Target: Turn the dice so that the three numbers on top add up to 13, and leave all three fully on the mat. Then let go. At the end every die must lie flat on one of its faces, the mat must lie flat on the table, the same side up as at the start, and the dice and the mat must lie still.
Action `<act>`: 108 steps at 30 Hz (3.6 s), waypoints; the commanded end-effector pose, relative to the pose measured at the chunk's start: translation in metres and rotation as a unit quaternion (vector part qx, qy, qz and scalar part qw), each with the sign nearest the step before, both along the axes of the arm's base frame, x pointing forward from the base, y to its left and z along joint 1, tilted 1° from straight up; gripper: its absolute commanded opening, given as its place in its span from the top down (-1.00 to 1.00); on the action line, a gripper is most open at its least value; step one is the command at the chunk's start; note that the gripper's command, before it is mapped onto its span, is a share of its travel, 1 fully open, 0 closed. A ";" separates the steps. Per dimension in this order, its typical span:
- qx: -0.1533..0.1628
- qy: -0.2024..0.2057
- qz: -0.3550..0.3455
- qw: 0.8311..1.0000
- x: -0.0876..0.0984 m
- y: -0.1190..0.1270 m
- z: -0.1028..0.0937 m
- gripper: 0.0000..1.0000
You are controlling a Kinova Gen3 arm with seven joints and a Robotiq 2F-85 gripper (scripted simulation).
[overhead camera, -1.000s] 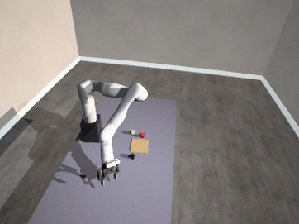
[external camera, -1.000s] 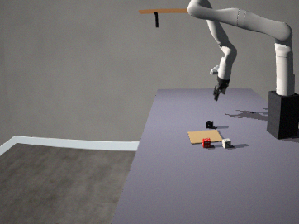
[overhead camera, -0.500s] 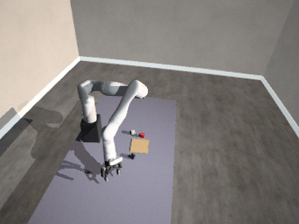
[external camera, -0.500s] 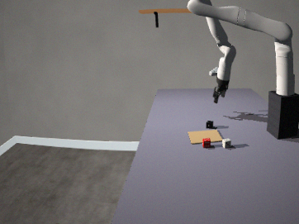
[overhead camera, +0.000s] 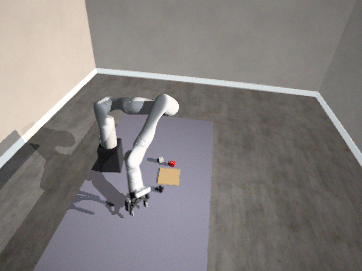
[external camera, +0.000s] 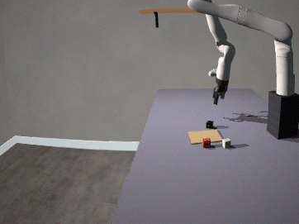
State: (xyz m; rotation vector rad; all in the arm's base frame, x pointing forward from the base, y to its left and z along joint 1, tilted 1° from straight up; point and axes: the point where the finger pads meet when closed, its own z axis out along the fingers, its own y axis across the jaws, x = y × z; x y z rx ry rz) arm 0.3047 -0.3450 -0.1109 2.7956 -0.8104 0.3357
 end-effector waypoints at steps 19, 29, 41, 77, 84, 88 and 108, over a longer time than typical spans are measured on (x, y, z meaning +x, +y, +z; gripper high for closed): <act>0.038 0.007 0.027 0.999 0.011 0.042 0.003 -1.00; 0.052 0.012 0.039 0.998 0.013 0.057 0.005 -1.00; 0.075 0.023 0.063 0.995 0.017 0.086 0.009 -1.00; 0.106 0.043 0.113 0.987 0.020 0.132 0.021 -1.00; 0.111 0.048 0.126 0.985 0.020 0.141 0.025 -1.00; 0.111 0.048 0.126 0.985 0.020 0.141 0.025 -1.00; 0.121 0.061 0.161 0.978 0.020 0.165 0.035 -1.00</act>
